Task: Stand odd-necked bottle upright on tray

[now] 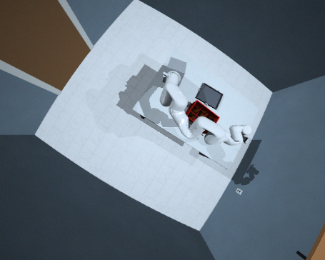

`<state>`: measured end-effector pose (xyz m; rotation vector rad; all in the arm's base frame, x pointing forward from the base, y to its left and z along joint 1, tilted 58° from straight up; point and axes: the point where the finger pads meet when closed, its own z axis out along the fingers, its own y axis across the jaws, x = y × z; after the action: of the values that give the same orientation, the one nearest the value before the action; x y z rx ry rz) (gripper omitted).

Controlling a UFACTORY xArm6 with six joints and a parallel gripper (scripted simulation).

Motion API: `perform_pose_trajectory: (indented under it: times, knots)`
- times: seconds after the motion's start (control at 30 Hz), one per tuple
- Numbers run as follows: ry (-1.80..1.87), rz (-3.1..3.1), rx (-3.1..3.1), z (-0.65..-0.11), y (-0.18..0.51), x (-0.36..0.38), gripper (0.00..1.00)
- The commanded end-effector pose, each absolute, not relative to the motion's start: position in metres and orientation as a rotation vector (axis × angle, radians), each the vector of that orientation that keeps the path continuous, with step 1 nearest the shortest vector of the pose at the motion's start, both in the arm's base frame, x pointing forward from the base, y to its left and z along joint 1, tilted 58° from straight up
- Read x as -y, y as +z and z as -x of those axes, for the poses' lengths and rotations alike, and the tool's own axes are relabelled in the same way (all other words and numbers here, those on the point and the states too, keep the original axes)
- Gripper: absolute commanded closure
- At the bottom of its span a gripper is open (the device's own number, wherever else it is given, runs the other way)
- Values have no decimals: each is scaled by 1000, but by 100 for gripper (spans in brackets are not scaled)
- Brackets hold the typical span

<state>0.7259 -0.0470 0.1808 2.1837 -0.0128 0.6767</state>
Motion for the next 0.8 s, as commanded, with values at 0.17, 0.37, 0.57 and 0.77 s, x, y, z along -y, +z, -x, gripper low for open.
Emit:
perform_pose_trajectory:
  times: [0.17, 0.37, 0.57, 0.77]
  knots:
    - [706, -2204, 236, -656, 196, 42, 0]
    - [707, -2200, 344, -622, 199, 43, 0]
    - [707, -2187, 450, -586, 202, 45, 0]
    - [708, -2166, 559, -547, 203, 49, 0]
